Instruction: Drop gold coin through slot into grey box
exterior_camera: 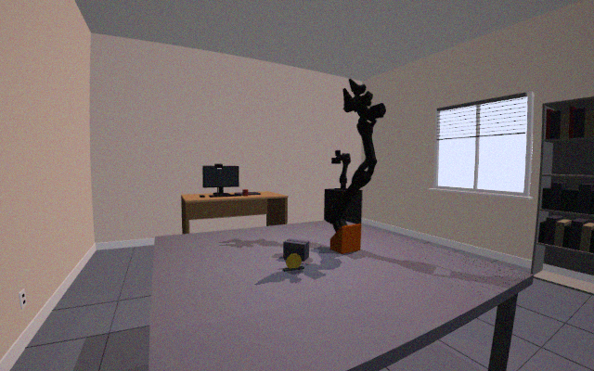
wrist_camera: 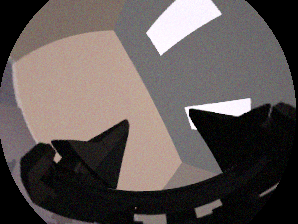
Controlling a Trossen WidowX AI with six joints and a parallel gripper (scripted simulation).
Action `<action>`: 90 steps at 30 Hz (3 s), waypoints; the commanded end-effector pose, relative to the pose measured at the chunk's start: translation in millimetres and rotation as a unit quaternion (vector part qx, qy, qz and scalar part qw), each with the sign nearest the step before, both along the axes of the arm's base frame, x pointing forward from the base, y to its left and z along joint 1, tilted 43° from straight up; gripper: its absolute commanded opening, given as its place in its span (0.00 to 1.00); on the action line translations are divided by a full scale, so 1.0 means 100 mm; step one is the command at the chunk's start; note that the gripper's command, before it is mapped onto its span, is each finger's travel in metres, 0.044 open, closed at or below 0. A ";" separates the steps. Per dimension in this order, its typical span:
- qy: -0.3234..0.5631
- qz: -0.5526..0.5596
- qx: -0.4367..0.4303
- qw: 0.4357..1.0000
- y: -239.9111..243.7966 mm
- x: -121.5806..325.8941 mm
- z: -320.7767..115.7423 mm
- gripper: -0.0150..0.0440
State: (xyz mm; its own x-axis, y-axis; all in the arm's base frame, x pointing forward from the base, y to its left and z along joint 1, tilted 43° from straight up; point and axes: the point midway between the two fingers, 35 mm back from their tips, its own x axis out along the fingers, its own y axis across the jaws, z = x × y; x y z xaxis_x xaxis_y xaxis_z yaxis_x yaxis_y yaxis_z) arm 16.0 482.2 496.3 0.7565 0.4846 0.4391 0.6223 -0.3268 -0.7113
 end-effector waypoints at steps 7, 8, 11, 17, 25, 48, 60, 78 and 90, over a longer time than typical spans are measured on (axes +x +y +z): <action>-0.023 0.076 0.086 0.993 -0.48 -0.42 0.57 0.62; -0.022 0.087 0.105 0.990 -0.58 -0.45 0.67 0.58; -0.019 0.113 0.152 0.982 -0.84 -0.54 0.90 0.53; -0.018 0.174 0.263 0.949 -1.60 -0.67 1.44 0.53; -0.003 0.230 0.379 0.896 -2.43 -0.58 1.80 0.53; 0.119 0.267 0.755 0.587 -5.17 1.28 1.89 0.53; 0.222 0.175 0.864 0.416 -5.63 2.81 0.94 0.53; 0.339 -0.056 0.915 0.213 -5.11 4.37 -1.13 0.53; 0.355 -0.309 0.873 0.127 -4.39 4.54 -2.95 0.53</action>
